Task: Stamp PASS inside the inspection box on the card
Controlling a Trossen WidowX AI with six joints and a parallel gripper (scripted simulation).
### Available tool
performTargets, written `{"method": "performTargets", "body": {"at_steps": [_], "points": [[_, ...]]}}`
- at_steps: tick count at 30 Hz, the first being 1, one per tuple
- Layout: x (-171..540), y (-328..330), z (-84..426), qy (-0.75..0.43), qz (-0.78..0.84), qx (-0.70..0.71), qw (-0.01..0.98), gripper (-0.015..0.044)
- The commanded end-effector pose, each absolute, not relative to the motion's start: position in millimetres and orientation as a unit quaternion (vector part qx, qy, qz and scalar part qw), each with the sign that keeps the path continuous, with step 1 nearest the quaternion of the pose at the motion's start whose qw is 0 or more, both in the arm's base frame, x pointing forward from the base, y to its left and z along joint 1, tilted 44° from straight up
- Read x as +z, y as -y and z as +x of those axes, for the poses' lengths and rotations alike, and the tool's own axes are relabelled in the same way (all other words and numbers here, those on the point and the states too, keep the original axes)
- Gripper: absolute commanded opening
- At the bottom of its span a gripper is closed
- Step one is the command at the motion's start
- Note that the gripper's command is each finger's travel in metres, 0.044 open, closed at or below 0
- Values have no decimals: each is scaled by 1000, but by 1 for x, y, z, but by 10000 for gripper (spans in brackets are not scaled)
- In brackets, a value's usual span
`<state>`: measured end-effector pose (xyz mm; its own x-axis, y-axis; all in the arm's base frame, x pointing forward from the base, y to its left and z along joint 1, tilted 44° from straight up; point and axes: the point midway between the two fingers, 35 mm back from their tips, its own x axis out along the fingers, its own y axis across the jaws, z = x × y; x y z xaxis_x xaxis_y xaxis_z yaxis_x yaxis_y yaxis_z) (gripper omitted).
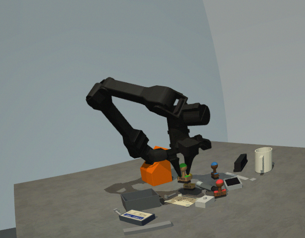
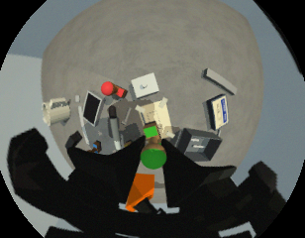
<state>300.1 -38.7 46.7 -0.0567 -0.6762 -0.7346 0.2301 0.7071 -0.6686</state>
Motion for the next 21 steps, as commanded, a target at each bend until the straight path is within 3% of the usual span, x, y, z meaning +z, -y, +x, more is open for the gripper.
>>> {"method": "performTargets", "body": {"at_steps": [1, 21], "points": [[45, 42, 299, -642, -177, -341, 664, 0], [35, 51, 299, -641, -177, -340, 665, 0]]}}
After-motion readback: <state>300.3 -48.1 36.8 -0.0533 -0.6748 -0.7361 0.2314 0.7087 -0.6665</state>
